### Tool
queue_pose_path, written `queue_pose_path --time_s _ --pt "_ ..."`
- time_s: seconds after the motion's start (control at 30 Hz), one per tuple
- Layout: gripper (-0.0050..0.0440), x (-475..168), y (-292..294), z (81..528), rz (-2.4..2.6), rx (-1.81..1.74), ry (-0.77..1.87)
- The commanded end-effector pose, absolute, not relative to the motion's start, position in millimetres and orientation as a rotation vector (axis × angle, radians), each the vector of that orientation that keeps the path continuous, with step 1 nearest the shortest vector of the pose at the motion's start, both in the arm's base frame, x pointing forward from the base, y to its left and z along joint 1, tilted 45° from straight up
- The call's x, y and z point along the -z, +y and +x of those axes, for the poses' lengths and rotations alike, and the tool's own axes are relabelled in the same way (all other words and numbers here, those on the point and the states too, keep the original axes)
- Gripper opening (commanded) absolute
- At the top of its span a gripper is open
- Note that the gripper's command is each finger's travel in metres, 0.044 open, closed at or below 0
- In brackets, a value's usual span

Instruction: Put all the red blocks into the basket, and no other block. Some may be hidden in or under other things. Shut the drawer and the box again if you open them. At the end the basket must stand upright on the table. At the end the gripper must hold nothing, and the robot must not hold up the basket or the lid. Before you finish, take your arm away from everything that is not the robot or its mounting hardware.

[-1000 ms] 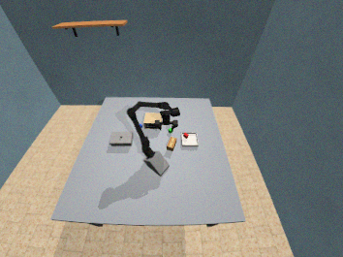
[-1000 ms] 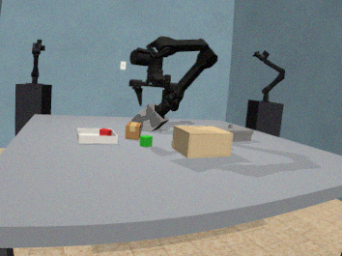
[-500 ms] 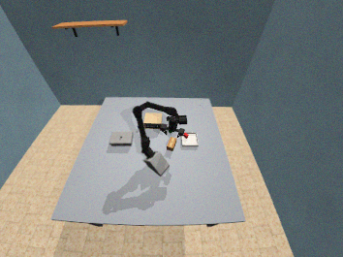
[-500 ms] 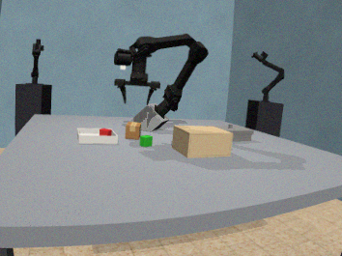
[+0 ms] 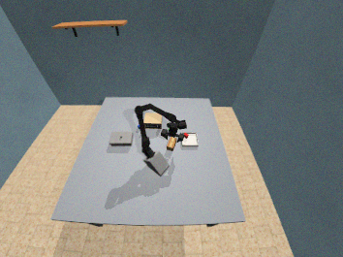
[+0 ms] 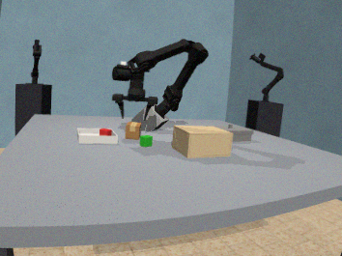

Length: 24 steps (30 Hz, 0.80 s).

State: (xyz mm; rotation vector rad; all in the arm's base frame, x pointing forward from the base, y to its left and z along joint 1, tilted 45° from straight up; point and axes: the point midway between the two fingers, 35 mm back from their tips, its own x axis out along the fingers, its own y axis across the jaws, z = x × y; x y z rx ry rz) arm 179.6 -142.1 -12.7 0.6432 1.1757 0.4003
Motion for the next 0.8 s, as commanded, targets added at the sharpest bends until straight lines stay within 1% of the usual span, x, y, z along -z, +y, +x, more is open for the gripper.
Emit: queue_pose_path --time_s 0.0,0.77 --pt "0.044 32 -123 187 0.657 -0.405 1.178" --pt "0.044 53 -105 197 0.657 -0.405 1.178"
